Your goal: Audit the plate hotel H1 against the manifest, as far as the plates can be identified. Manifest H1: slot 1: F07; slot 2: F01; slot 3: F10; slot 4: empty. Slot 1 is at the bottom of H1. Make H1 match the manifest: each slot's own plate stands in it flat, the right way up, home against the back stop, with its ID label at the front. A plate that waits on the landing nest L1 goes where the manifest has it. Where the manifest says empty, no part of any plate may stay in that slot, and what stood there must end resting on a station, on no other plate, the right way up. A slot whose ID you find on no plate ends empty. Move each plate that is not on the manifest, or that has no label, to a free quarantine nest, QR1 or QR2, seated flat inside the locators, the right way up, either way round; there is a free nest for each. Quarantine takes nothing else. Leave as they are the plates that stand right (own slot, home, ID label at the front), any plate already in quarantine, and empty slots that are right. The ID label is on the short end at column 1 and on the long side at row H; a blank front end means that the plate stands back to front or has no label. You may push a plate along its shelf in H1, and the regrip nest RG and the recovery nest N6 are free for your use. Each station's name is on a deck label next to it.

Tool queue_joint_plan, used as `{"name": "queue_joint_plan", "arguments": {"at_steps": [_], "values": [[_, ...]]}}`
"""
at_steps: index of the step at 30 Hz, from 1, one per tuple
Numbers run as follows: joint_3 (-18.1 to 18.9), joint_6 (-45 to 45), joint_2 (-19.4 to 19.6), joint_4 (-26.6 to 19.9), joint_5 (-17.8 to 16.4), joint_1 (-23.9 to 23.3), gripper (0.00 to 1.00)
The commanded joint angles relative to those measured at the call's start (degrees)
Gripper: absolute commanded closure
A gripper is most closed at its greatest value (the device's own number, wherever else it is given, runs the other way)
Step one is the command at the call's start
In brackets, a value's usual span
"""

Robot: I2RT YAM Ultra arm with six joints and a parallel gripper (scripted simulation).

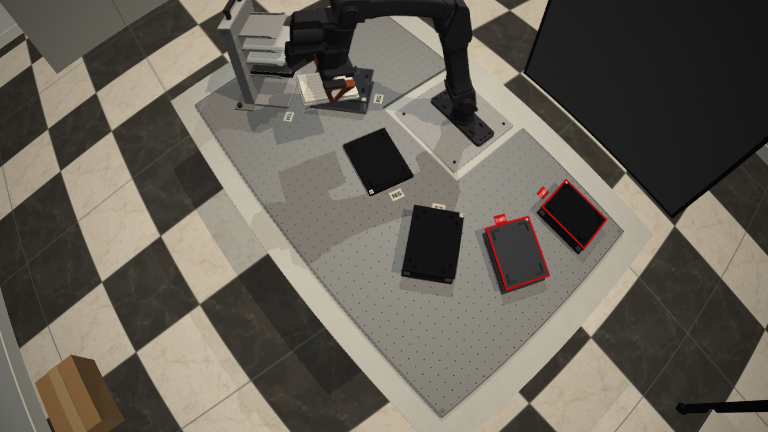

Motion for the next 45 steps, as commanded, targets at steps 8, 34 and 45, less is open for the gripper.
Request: {"name": "queue_joint_plan", "arguments": {"at_steps": [8, 34, 45], "values": [[3.1, 3.6, 0.6, 0.0, 0.0, 2.6, 0.14], [3.0, 3.2, 0.6, 0.0, 0.0, 3.1, 0.14], [2.2, -1.3, 0.0, 0.0, 0.0, 8.9, 0.14]]}}
